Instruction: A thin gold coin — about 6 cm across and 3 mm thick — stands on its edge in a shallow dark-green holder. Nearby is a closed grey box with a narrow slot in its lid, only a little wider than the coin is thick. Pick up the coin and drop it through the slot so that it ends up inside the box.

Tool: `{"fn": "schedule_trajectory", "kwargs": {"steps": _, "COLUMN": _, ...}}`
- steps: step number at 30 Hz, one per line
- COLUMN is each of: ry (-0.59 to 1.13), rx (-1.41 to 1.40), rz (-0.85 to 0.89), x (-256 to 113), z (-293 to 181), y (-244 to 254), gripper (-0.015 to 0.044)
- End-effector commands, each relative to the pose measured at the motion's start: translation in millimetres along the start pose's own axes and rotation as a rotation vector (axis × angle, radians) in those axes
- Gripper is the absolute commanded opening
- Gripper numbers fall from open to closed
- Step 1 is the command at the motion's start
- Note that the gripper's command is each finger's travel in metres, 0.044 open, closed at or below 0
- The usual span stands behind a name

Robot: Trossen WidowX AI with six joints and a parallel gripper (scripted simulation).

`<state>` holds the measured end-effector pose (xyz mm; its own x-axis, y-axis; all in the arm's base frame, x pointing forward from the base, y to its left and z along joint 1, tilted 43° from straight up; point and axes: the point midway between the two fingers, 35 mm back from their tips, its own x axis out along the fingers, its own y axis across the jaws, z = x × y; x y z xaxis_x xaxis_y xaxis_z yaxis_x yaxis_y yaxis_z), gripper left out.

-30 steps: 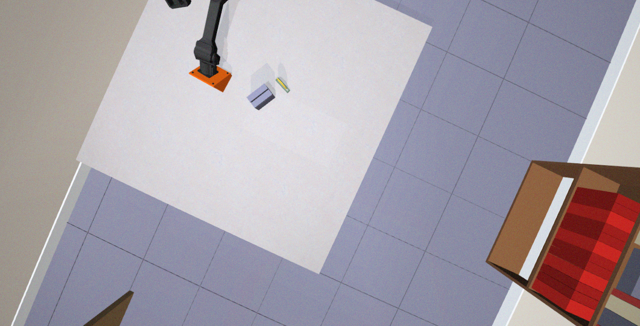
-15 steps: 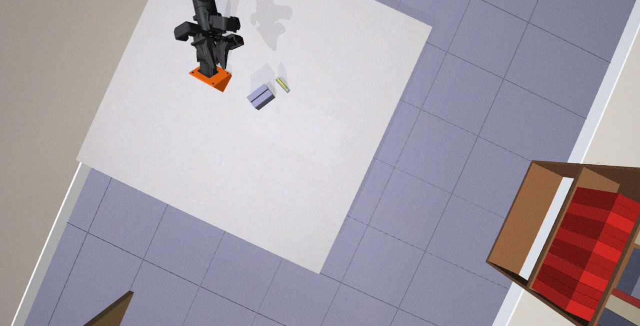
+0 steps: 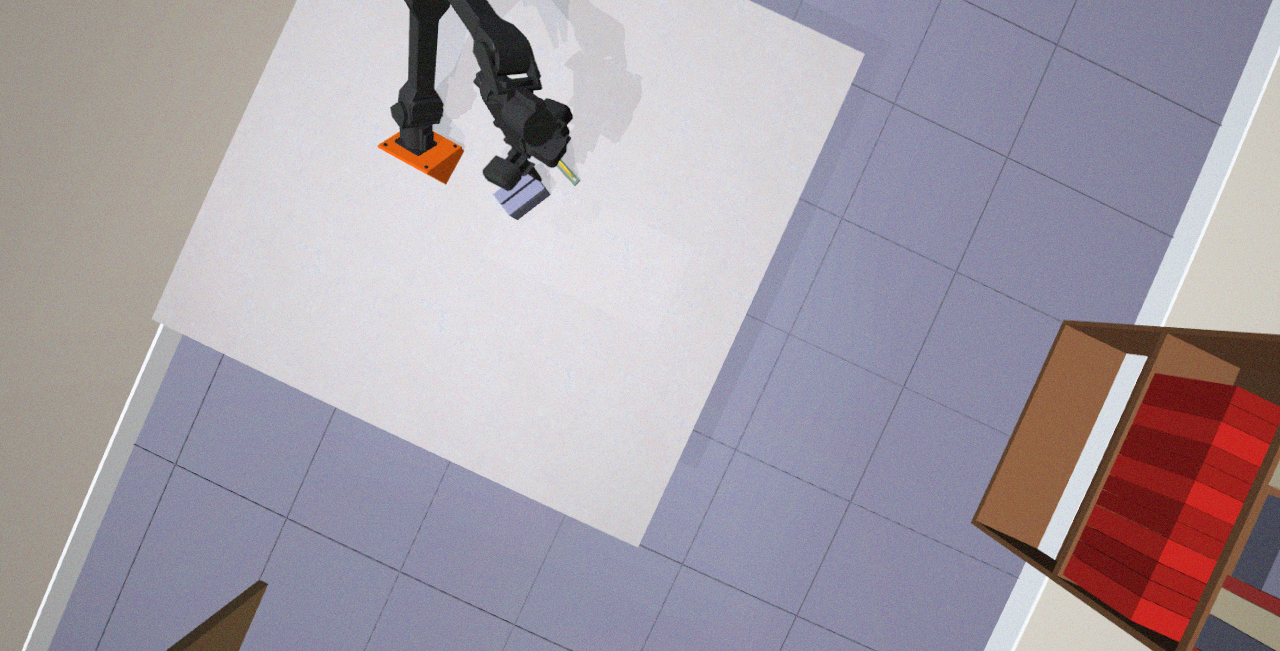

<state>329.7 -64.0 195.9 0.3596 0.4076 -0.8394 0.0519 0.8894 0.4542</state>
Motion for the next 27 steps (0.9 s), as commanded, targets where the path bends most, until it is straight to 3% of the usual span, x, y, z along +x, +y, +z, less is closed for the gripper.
{"fn": "schedule_trajectory", "kwargs": {"steps": 1, "ry": 0.214, "rx": 0.128, "rz": 0.136, "x": 39.7, "z": -21.9, "y": 38.2, "gripper": 0.0161}}
{"fn": "schedule_trajectory", "kwargs": {"steps": 6, "ry": 0.429, "rx": 0.26, "rz": 0.219, "x": 66.1, "z": -46.8, "y": 70.9, "gripper": 0.0161}}
{"fn": "schedule_trajectory", "kwargs": {"steps": 14, "ry": 0.429, "rx": 0.26, "rz": 0.219, "x": 67.6, "z": -48.4, "y": 70.9, "gripper": 0.0161}}
{"fn": "schedule_trajectory", "kwargs": {"steps": 18, "ry": 0.428, "rx": 0.26, "rz": 0.22, "x": 94.9, "z": -60.2, "y": 79.3, "gripper": 0.0161}}
{"fn": "schedule_trajectory", "kwargs": {"steps": 27, "ry": 0.428, "rx": 0.26, "rz": 0.221, "x": 109.4, "z": -68.0, "y": 83.2, "gripper": 0.0161}}
